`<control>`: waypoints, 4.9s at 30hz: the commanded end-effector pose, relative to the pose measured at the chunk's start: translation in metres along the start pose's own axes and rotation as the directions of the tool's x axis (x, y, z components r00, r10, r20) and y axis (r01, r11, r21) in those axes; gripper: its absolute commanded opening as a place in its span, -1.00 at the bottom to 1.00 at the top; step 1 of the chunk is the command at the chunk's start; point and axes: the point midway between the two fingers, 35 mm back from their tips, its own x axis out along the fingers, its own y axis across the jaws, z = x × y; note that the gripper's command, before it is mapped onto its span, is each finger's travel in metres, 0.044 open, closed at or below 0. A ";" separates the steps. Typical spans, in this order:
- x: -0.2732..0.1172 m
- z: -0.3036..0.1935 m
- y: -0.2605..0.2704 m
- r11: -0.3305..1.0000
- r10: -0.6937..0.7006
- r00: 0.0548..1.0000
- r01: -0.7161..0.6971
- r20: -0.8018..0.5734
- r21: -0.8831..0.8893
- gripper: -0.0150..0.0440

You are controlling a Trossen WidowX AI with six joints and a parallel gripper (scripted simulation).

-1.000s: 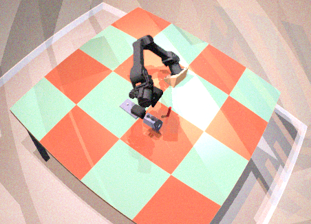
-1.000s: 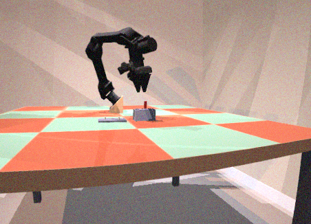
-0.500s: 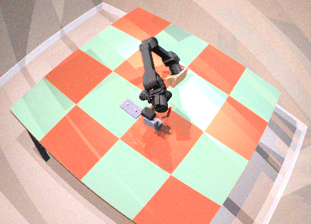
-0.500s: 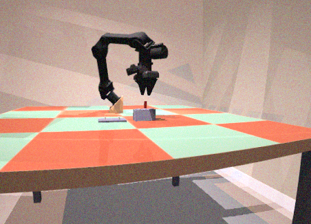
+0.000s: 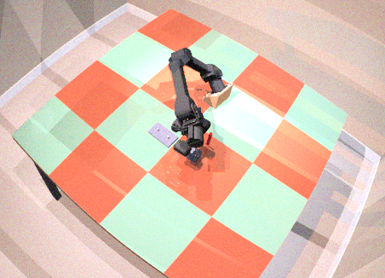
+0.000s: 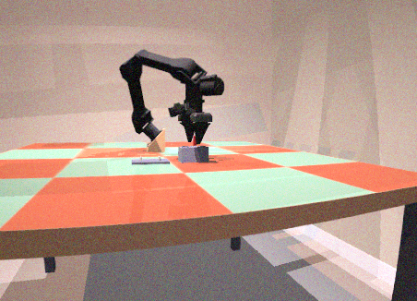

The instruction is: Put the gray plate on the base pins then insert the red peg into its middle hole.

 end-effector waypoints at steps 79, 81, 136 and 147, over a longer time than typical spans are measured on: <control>-0.014 -0.008 0.006 1.000 0.003 1.000 -0.003 -0.001 -0.006 -0.49; -0.020 -0.008 0.006 1.000 0.003 1.000 -0.003 -0.001 -0.006 -0.49; -0.032 0.085 0.003 0.999 0.005 1.000 -0.005 -0.008 0.047 -0.49; -0.015 0.117 -0.003 0.998 0.004 1.000 -0.003 0.000 0.068 -0.49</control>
